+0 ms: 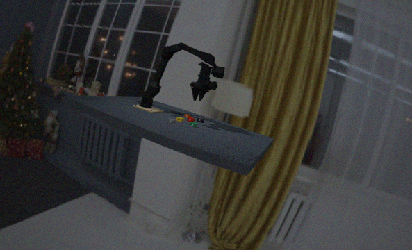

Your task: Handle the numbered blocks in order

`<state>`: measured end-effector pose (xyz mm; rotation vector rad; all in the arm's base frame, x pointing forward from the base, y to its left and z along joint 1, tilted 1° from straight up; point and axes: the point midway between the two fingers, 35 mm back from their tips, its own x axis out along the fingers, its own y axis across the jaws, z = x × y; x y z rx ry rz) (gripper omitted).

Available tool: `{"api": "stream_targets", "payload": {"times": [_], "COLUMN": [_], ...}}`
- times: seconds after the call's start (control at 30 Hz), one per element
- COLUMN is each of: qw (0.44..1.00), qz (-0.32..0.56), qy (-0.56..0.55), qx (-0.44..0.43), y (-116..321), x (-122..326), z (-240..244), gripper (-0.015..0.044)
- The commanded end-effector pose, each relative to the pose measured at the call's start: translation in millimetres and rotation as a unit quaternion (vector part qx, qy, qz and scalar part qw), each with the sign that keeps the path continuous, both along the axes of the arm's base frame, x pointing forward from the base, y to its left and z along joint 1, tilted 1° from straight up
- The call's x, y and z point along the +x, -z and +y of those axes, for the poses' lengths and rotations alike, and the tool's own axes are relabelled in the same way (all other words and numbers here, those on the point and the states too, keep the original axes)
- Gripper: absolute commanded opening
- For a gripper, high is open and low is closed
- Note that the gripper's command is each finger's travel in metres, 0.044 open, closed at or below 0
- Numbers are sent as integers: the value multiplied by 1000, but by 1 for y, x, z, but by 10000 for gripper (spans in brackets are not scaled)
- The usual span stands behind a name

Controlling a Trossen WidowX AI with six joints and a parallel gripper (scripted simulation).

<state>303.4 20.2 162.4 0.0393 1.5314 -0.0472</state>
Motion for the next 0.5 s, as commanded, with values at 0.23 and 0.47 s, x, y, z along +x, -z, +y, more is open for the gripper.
{"api": "stream_targets", "payload": {"times": [0.23, 0.47], "qw": [1000, 1000], "qz": [-1, 0], "qy": [6, 6], "qx": [1, 1], "y": [22, 83], "x": [-18, -18], "z": [27, 26], "gripper": [400, 400]}}
